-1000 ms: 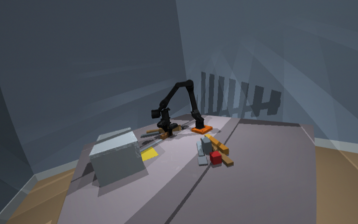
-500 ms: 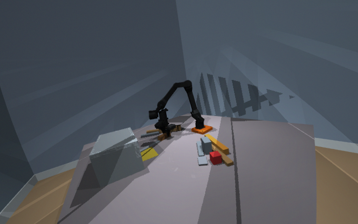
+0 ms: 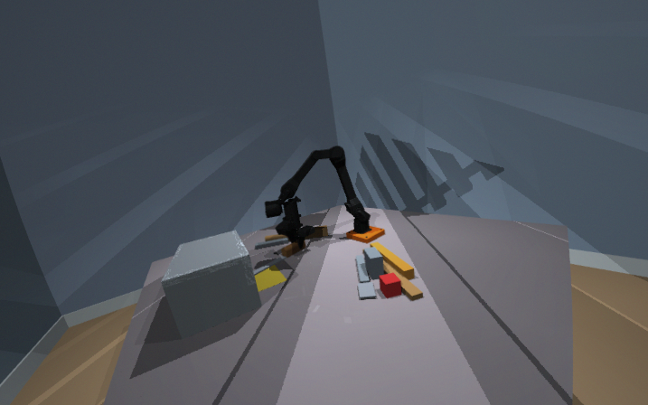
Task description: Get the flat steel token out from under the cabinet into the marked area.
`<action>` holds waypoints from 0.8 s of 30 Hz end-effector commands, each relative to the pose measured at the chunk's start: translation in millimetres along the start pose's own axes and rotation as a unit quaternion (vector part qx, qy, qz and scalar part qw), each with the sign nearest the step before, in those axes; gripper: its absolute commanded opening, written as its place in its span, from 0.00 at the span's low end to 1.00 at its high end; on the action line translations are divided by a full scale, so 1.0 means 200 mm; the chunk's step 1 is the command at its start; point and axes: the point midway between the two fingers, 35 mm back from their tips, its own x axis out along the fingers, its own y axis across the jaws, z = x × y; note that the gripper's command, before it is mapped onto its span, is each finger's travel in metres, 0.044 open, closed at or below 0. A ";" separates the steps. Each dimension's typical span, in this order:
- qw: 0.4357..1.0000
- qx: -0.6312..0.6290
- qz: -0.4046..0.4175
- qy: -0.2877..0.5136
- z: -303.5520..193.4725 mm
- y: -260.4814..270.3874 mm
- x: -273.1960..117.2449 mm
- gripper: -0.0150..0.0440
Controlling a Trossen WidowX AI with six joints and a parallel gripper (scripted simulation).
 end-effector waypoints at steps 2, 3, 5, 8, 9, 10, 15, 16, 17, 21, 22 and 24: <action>1.000 0.001 -0.001 0.000 0.04 0.00 0.00 0.25; 1.000 0.001 -0.001 0.000 0.05 0.00 0.00 0.25; 1.000 0.001 -0.001 0.000 0.06 0.00 0.00 0.25; 1.000 0.001 -0.001 0.000 0.08 0.00 0.00 0.25; 1.000 0.001 -0.001 0.000 0.09 0.00 0.00 0.25; 1.000 0.001 -0.001 0.000 0.10 0.00 0.00 0.25; 1.000 0.001 -0.001 -0.001 0.13 -0.01 0.00 0.25; 1.000 0.001 -0.001 -0.001 0.13 -0.01 0.00 0.25; 1.000 0.001 -0.001 -0.001 0.14 -0.01 0.00 0.25; 1.000 0.001 -0.001 -0.001 0.17 -0.01 0.00 0.25; 1.000 0.001 -0.001 -0.001 0.17 -0.01 0.00 0.25; 1.000 0.001 -0.001 -0.001 0.18 -0.01 0.00 0.25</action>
